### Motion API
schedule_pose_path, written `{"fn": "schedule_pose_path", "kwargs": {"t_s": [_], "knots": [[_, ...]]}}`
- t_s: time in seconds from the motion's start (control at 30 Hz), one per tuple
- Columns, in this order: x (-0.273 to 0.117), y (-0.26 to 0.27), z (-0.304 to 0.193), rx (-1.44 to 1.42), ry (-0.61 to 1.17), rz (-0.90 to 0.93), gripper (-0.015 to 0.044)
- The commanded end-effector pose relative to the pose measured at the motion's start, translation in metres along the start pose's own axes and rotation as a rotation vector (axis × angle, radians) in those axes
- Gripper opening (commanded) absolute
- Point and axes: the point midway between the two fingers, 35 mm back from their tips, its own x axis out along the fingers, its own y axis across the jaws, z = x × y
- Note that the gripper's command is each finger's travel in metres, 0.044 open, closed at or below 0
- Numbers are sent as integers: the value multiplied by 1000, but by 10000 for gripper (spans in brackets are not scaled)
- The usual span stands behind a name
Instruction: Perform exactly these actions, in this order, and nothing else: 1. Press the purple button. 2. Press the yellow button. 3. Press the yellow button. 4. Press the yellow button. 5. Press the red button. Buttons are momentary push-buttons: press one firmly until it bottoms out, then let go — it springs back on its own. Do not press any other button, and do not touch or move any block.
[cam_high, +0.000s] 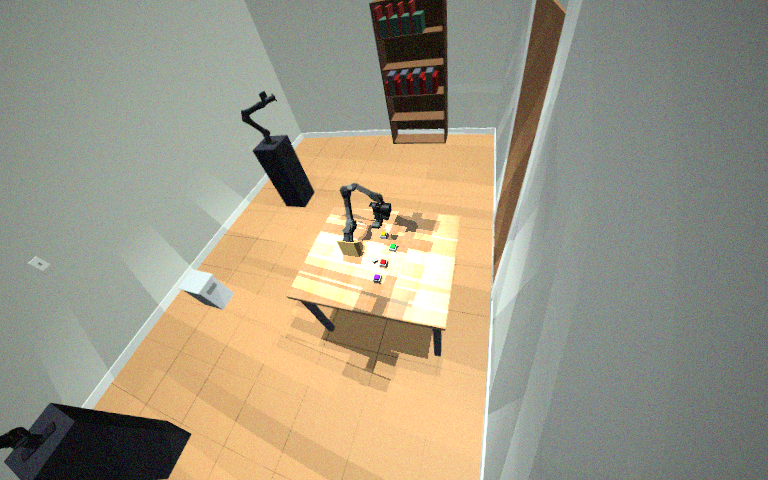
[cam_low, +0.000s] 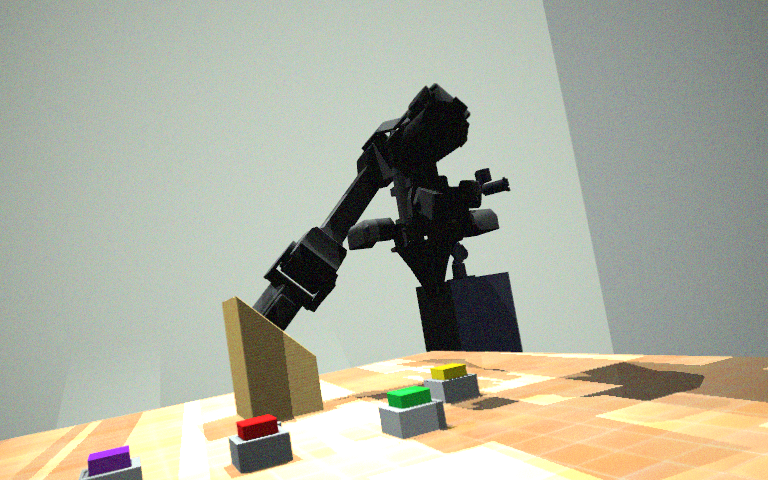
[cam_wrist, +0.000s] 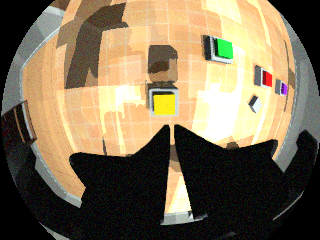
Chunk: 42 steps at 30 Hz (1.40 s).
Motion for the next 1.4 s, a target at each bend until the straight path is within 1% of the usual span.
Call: {"fn": "schedule_pose_path", "kwargs": {"t_s": [0.0, 0.17, 0.4, 0.63, 0.7, 0.77, 0.97, 1.03, 1.1, 1.13, 1.37], "knots": [[-4, -2, 1, 3, 8, 4, 20], [-6, -38, 25, 43, 13, -12, 20], [-10, -122, 63, 25, 6, -29, 20], [-7, -219, 71, 1, 5, -17, 20], [-5, -238, 69, -5, 4, -11, 20], [-4, -247, 67, -8, 3, -8, 20], [-4, -248, 67, -8, 3, -8, 20], [10, -249, 68, -8, 3, -8, 20], [45, -249, 68, -8, 2, -6, 20], [55, -248, 67, -9, 3, -5, 20], [58, -248, 67, -9, 3, -5, 20]]}}
